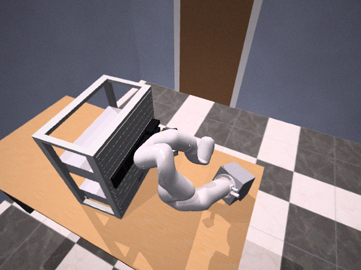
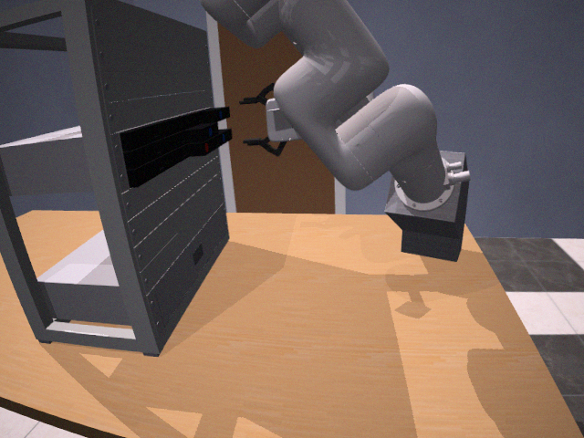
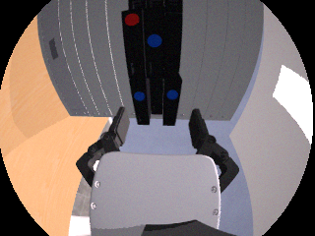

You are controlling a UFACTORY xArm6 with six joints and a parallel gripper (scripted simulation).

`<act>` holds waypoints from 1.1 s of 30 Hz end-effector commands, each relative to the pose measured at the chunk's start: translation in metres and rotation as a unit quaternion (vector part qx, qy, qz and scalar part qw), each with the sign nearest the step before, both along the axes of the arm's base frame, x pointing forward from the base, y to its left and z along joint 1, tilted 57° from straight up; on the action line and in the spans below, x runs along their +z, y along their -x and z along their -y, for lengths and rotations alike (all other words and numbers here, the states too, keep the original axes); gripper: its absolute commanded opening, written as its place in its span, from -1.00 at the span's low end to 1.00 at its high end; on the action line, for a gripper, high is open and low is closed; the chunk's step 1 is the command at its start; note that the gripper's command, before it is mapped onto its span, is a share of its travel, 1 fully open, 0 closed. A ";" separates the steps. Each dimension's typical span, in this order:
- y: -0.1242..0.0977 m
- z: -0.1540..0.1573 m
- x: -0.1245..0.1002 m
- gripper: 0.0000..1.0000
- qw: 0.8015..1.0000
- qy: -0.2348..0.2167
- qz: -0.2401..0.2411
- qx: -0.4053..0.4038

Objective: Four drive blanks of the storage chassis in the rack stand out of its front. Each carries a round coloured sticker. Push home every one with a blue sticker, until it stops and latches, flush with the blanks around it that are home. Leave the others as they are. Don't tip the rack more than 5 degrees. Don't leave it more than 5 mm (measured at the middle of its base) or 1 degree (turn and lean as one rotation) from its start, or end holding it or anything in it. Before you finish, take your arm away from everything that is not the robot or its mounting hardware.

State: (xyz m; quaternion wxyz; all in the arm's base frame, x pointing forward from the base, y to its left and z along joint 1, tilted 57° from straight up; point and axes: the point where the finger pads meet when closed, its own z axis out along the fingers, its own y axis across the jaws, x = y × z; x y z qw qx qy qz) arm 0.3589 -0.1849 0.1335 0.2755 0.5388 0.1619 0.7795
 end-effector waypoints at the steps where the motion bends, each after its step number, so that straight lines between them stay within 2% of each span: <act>1: 0.000 0.001 0.001 1.00 1.000 0.001 0.001 -0.001; 24: 0.000 0.001 0.001 1.00 1.000 0.001 0.001 -0.001; 25: 0.000 0.001 0.001 -1.00 1.000 0.001 0.001 -0.001; 33: 0.000 0.001 0.001 -1.00 1.000 0.001 0.001 -0.001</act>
